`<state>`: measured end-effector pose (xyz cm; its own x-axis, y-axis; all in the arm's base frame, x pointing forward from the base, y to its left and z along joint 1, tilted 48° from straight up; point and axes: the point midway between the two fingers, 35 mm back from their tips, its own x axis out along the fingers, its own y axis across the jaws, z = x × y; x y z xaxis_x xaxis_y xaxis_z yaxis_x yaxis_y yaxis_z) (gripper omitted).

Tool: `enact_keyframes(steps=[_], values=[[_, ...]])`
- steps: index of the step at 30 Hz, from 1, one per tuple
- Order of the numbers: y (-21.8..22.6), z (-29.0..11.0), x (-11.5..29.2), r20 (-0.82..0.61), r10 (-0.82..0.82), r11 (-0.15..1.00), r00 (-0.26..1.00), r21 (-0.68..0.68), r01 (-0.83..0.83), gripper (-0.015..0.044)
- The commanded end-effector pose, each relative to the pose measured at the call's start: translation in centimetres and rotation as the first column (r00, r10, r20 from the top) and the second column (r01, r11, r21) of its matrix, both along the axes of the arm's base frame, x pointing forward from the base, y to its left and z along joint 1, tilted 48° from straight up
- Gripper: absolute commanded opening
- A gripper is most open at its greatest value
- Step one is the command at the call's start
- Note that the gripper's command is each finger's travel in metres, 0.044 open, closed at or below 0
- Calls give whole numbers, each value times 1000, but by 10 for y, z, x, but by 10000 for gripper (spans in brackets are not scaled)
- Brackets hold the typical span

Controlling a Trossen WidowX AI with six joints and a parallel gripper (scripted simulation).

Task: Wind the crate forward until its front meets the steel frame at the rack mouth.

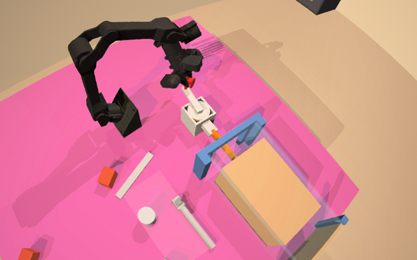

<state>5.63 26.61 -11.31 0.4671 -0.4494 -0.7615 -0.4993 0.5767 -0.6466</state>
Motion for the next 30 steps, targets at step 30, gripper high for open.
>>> enact_keyframes(steps=[30], values=[[-48,49,25,5,-2,999,1000,-34,2,0]])
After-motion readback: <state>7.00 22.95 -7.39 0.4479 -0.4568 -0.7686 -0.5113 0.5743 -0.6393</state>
